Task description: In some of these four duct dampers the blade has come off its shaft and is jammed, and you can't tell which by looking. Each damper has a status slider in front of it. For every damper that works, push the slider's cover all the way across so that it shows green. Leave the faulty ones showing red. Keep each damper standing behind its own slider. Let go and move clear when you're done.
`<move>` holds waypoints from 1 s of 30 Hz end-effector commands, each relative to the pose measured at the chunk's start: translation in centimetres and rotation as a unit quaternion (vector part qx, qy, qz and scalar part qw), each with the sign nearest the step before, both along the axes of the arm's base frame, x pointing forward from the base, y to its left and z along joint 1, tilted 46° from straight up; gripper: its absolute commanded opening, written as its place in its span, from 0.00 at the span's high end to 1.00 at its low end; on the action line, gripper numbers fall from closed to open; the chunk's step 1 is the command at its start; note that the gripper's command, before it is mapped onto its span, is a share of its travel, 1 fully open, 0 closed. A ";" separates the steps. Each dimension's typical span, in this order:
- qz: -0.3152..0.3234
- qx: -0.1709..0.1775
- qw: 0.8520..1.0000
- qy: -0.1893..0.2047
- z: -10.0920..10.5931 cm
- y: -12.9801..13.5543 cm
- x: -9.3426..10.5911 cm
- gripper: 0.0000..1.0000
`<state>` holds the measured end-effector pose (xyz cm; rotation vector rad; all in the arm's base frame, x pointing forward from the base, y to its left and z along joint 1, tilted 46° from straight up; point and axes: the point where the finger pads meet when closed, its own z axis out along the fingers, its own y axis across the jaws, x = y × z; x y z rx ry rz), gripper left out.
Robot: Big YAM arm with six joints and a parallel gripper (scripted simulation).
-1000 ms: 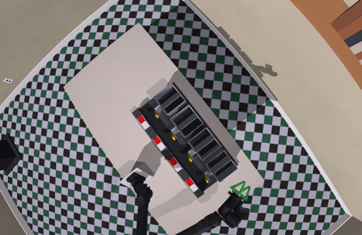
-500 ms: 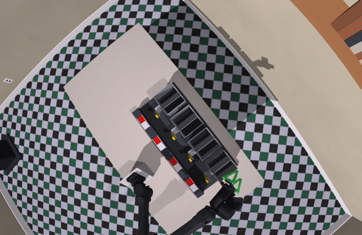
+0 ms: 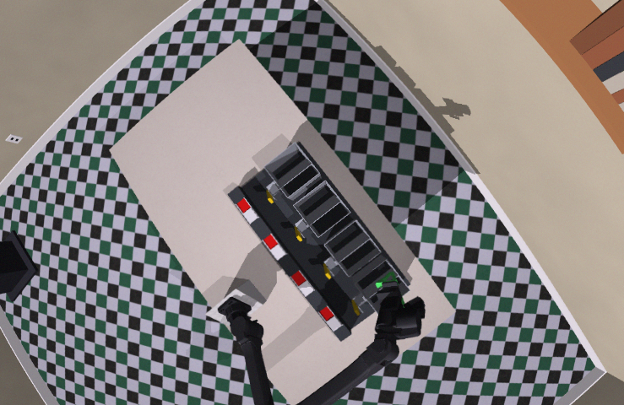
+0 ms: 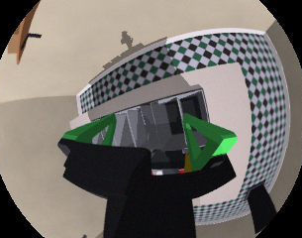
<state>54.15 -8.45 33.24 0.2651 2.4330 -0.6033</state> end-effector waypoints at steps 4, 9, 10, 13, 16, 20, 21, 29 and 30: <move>-0.029 -0.011 0.998 0.058 0.5 -0.7 0.1 0.00; -0.063 -0.072 0.978 0.185 -0.8 -2.8 -1.9 0.00; -0.067 -0.082 0.973 0.204 -0.9 -3.1 -2.2 0.00; -0.074 -0.107 0.960 0.249 -0.9 -3.8 -2.9 0.00; -0.077 -0.124 0.949 0.278 -0.8 -4.2 -3.3 0.00; -0.078 -0.130 0.945 0.290 -0.8 -4.4 -3.4 0.00; -0.079 -0.132 0.946 0.287 -0.1 -4.4 -3.7 0.00; -0.079 -0.135 0.943 0.295 -0.3 -4.5 -3.7 0.64; -0.079 -0.135 0.943 0.295 -0.3 -4.5 -3.7 0.64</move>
